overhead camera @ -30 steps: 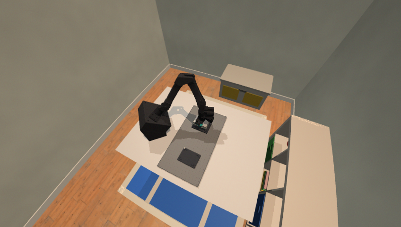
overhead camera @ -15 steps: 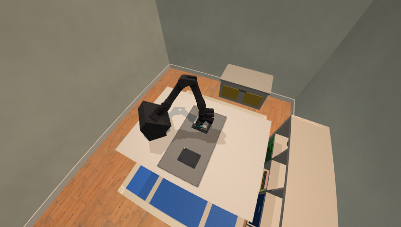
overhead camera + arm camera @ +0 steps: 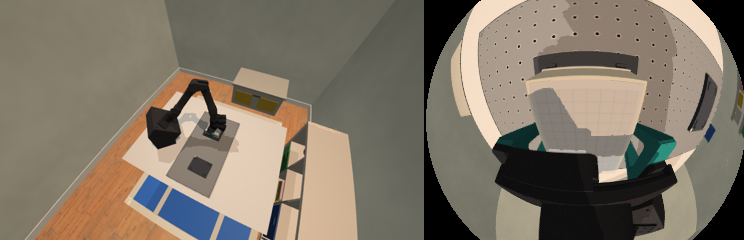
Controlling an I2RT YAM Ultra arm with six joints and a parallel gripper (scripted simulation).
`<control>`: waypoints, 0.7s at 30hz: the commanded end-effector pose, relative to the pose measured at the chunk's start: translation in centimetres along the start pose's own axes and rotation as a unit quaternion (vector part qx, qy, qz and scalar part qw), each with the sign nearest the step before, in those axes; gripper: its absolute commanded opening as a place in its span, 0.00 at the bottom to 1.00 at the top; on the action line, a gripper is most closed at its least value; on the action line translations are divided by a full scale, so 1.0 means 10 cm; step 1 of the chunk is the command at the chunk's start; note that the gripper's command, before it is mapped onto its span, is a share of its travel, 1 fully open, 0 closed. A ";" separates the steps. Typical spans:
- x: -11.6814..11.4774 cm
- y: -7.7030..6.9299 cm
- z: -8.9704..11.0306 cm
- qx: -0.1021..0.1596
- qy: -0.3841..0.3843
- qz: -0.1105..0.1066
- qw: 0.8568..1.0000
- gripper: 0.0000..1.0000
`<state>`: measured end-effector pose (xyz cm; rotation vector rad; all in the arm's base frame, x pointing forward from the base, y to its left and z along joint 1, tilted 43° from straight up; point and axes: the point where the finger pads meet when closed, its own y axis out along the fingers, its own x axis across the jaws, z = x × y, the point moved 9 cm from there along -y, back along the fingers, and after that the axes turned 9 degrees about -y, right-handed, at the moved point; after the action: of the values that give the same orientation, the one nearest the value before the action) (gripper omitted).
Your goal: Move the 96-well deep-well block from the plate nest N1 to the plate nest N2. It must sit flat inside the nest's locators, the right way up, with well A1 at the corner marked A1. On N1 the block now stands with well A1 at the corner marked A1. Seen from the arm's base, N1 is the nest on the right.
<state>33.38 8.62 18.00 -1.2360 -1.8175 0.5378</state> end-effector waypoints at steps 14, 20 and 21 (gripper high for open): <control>0.01 -0.01 -0.02 -0.009 -0.002 0.000 1.000 0.00; 0.01 -0.01 -0.02 -0.009 -0.002 0.000 1.000 0.00; 0.01 -0.01 -0.02 -0.009 -0.002 0.000 1.000 0.00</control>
<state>33.37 8.73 17.83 -1.2376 -1.8189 0.5366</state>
